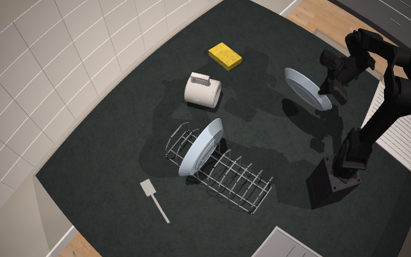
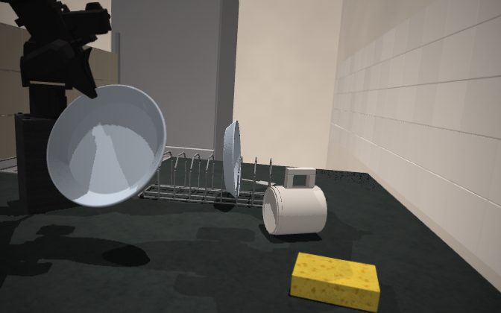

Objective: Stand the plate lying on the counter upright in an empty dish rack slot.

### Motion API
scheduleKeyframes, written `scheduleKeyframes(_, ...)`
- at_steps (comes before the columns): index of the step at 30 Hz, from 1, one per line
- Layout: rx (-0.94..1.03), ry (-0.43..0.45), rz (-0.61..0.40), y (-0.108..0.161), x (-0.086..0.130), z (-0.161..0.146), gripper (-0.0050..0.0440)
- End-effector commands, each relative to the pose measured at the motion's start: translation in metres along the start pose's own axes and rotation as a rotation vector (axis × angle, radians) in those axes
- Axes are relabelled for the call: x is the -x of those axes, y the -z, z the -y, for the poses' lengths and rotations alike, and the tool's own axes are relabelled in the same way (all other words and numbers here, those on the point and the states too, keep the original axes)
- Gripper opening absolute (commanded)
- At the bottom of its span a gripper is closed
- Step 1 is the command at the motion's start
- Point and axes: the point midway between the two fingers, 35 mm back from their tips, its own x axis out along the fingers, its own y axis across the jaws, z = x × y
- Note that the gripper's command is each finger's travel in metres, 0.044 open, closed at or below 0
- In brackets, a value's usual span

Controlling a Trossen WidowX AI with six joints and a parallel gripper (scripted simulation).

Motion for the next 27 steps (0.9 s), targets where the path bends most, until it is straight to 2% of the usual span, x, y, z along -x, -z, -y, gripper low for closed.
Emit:
scheduleKeyframes(1,-0.052,0.020,0.045,-0.0075,0.0104,0.0008,0.0000)
scheduleKeyframes(27,-0.064,0.019,0.049,-0.0078,0.0112,0.0005,0.0000)
